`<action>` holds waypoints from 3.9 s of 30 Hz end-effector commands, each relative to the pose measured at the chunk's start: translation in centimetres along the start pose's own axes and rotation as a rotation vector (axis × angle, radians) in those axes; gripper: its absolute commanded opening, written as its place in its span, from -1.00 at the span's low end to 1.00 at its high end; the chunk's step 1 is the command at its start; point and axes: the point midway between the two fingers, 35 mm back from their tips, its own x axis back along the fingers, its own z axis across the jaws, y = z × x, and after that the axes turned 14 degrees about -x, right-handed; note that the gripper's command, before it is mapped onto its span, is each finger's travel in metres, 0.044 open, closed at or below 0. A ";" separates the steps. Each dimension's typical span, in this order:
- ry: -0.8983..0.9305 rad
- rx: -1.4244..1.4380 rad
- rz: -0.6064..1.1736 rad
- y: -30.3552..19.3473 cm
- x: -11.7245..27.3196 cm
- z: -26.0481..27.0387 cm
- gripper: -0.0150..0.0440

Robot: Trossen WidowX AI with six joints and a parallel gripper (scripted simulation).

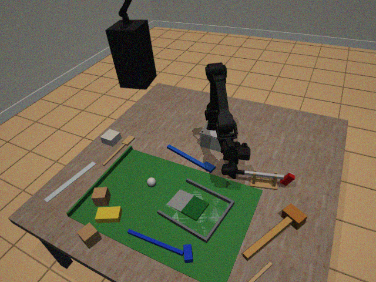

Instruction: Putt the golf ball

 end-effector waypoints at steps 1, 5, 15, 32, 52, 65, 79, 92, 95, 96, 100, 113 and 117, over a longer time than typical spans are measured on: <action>0.017 -0.008 0.015 -0.8 -1.7 0.3 1.00; 0.017 -0.008 0.015 -0.8 -1.7 0.3 1.00; 0.017 -0.008 0.015 -1.2 -2.9 0.3 1.00; 0.012 -0.004 0.008 -1.2 -3.7 0.1 0.64; 0.012 -0.004 0.008 -0.9 -3.0 0.0 -0.49; 0.012 -0.004 0.008 1.4 5.9 0.5 -0.49; -0.024 -0.294 0.072 -3.3 7.3 -2.5 -0.49; -0.066 -0.673 0.147 -10.1 10.6 -4.9 -0.49; -0.075 -0.760 0.164 -11.8 11.4 -5.2 -0.49; -0.078 -0.790 0.169 -12.3 11.6 -5.3 -0.49; -0.088 -0.906 0.191 -14.5 12.7 -5.4 -0.49; -0.114 -1.283 0.258 -21.4 16.2 -4.5 -0.49; -0.120 -1.398 0.278 -23.4 17.3 -3.8 -0.49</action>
